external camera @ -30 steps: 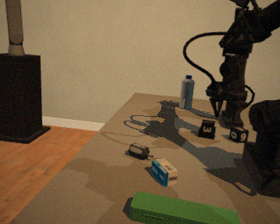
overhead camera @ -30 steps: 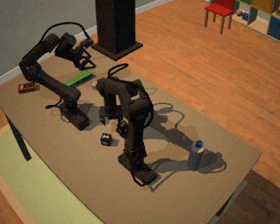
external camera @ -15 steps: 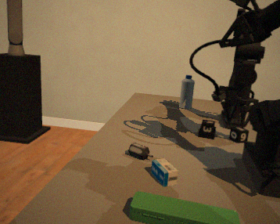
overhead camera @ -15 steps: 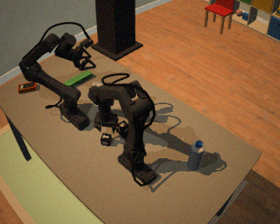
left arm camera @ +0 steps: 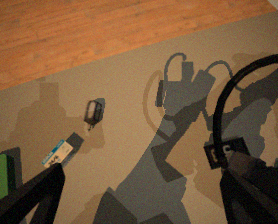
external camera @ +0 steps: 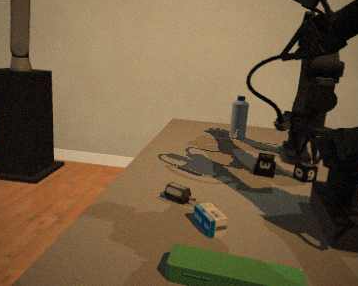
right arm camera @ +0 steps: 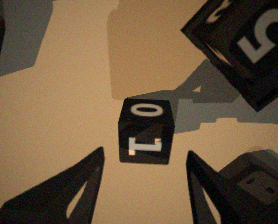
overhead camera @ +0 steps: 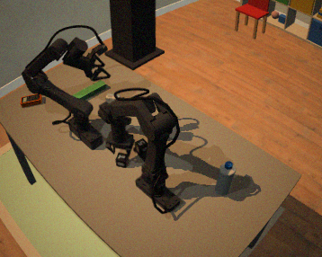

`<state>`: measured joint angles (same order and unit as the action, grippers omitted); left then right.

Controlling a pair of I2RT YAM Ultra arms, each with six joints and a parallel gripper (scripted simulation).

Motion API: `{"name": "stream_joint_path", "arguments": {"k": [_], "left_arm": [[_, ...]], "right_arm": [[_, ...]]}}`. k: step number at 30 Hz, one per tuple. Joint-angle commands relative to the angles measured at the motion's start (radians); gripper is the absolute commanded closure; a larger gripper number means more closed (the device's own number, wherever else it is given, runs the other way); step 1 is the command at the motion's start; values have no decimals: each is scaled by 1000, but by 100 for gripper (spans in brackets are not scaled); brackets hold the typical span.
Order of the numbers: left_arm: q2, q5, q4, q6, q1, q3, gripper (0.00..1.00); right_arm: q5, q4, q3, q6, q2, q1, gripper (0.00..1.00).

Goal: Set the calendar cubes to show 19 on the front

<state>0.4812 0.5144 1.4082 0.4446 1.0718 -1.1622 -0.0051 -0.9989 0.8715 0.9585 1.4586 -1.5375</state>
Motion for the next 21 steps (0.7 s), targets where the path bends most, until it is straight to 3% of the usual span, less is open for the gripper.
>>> {"name": "stream_joint_path", "arguments": {"k": [1, 21], "left_arm": [[14, 16, -6, 6, 3, 11, 0], [14, 16, -6, 6, 3, 11, 0]], "right_arm": [[13, 17, -13, 29, -34, -12, 31], [14, 107, -74, 42, 16, -20, 31]]}}
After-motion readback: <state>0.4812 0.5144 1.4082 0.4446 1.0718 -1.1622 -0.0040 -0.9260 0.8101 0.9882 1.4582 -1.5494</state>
